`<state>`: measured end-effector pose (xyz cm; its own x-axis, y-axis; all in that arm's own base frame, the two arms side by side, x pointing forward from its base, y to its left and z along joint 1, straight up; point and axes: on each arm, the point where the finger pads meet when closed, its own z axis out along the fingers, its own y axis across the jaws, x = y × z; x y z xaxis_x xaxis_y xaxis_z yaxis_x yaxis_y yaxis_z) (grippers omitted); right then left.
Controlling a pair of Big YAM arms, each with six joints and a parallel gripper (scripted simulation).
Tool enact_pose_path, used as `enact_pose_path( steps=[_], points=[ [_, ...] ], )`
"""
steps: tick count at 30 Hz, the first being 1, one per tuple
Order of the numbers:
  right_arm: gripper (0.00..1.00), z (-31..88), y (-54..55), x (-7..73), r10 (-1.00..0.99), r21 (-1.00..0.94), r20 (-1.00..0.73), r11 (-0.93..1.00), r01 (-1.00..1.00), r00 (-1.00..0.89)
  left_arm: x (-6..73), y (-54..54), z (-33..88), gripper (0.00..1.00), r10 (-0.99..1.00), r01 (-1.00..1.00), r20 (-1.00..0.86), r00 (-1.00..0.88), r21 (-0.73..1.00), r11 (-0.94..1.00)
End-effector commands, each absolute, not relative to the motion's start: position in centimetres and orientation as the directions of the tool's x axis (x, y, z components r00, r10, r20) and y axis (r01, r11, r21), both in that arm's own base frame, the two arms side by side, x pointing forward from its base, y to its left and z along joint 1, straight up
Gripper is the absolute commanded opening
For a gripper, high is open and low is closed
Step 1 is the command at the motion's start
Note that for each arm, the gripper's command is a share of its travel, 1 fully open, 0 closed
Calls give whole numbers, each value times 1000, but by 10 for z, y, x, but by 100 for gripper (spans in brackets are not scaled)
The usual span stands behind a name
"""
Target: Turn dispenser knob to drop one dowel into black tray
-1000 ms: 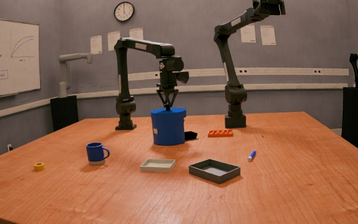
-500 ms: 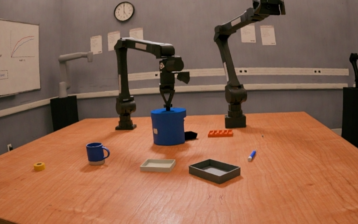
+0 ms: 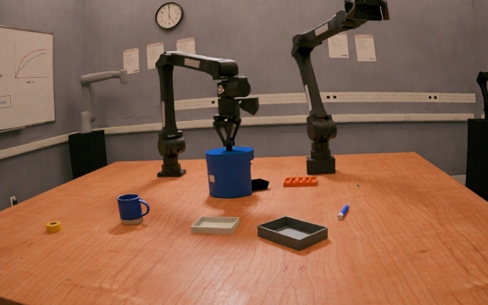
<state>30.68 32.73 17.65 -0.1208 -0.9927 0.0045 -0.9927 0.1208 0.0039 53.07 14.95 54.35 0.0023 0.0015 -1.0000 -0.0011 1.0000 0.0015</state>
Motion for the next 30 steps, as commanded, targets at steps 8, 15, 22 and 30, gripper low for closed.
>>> enact_pose_path(
  steps=[8,15,22,30],
  points=[
    [72,178,331,317,-930,-4,-11,368,-930,-368,531,157,541,100,-8,-12,-1000,-7,-8,1000],
    [72,178,331,317,-930,-4,-11,368,-930,-368,531,157,541,100,-8,-12,-1000,-7,-8,1000],
    [72,165,327,315,-946,0,-1,326,-946,-326,531,157,541,100,-8,-12,-1000,-7,-8,1000],
    [72,153,327,316,-953,0,0,303,-953,-303,531,157,541,100,-8,-12,-1000,-7,-8,1000]
  ],
)
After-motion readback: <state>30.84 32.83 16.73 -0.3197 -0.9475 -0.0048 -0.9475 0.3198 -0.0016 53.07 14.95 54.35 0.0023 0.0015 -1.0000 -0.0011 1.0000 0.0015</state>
